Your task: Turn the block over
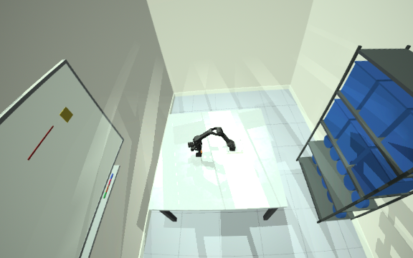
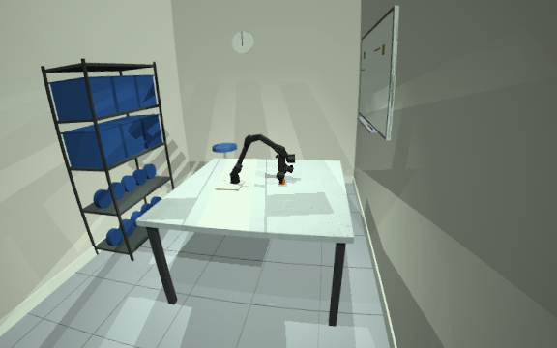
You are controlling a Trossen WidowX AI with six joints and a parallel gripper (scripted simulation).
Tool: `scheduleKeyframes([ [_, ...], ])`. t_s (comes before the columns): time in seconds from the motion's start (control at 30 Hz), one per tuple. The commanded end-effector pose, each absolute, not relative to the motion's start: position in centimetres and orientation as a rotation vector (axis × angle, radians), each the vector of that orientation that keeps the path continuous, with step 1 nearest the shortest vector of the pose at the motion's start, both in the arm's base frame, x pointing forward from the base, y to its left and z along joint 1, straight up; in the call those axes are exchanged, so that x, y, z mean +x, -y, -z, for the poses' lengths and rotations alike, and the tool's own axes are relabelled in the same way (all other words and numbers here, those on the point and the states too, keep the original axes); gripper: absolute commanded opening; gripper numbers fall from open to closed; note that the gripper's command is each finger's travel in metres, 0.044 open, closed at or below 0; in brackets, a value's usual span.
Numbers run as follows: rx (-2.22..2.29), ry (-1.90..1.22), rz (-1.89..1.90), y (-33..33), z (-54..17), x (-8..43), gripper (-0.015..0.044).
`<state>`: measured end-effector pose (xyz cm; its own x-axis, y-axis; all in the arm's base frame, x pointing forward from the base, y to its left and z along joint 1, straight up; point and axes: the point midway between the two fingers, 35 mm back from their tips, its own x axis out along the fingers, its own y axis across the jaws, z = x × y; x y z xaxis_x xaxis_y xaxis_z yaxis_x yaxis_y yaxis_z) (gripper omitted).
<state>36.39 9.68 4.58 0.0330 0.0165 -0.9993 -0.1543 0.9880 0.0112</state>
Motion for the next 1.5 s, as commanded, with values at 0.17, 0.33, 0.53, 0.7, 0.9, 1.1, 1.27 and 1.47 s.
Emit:
scheduleKeyframes([
  [0.17, -0.114, -1.532, -0.133, -9.6, -7.4, 36.3, 0.0],
  [0.33, -0.113, -1.48, -0.136, -9.7, -7.1, 36.4, 0.0],
  [0.53, -0.108, -1.389, -0.139, -9.7, -6.8, 36.6, 0.0],
  [0.7, -0.103, -1.314, -0.142, -9.8, -6.6, 36.7, 0.0],
  [0.9, -0.096, -1.224, -0.145, -9.8, -6.5, 36.6, 0.0],
  [1.1, -0.088, -1.134, -0.147, -9.7, -6.4, 36.5, 0.0],
  [1.27, -0.08, -1.059, -0.149, -9.7, -6.4, 36.2, 0.0],
  [1.47, -0.069, -0.97, -0.151, -9.6, -6.5, 35.8, 0.0],
])
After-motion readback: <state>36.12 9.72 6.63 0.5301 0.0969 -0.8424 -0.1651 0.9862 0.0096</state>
